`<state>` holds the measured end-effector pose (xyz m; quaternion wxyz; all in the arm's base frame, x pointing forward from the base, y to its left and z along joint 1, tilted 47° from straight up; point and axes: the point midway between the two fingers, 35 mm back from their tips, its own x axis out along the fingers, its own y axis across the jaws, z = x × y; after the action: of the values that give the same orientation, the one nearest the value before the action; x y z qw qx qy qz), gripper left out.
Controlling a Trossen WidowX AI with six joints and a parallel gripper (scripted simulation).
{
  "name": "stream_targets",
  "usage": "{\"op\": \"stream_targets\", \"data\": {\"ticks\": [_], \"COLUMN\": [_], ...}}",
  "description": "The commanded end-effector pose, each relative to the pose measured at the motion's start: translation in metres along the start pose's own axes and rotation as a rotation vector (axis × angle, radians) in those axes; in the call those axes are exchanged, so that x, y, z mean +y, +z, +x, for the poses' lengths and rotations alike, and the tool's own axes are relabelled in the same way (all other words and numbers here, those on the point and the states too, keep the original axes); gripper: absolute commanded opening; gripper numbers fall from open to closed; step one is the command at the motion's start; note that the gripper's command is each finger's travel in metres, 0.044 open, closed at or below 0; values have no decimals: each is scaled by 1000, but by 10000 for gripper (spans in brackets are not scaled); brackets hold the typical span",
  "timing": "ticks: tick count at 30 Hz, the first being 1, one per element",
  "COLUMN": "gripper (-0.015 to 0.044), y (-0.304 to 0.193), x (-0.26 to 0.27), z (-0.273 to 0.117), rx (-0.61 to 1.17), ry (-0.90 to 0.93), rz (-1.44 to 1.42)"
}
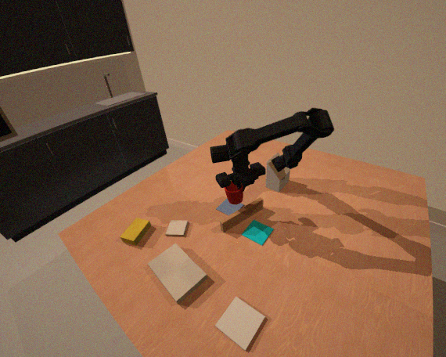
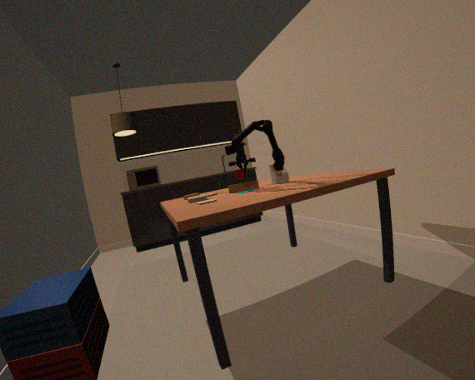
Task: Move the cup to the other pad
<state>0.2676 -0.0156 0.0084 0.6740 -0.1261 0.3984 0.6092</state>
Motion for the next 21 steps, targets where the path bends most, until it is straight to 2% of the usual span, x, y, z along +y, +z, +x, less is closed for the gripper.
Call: {"op": "stream_targets", "data": {"ticks": [1, 21], "gripper": [0, 0], "y": [12, 68], "x": [3, 18], "z": [-1, -2], "rx": [-4, -6], "ry": [0, 1], "rz": [2, 1]}}
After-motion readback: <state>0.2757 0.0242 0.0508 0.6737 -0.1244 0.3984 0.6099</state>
